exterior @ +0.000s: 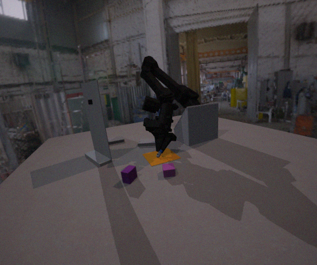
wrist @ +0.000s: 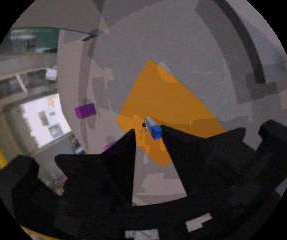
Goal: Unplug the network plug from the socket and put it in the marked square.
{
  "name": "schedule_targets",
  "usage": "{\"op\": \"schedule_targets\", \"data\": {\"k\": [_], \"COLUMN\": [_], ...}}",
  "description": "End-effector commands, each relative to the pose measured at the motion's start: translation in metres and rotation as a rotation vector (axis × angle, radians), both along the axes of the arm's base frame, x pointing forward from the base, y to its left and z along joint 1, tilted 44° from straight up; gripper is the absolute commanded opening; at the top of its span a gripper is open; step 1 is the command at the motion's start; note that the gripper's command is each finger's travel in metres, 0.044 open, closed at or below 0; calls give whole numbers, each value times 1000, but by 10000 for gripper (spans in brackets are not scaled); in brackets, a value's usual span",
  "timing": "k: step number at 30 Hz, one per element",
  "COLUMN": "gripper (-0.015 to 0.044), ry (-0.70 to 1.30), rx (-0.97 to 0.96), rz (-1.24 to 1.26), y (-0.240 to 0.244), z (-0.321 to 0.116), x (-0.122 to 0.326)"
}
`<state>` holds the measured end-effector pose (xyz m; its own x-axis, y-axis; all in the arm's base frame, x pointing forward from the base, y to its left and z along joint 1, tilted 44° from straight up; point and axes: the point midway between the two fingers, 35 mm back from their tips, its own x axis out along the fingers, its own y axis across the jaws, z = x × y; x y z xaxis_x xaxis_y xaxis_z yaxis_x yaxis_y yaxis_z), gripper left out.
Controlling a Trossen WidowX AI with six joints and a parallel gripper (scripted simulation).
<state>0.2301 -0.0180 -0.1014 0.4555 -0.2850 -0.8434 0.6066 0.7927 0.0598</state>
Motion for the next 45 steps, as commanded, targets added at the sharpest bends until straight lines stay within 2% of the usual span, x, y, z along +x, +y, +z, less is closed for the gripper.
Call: {"op": "schedule_targets", "data": {"k": [1, 45], "gripper": [156, 156], "ry": [0, 3], "rx": [0, 4], "rz": [-1, -1], "y": [1, 13], "z": [2, 23], "x": [-1, -9]}}
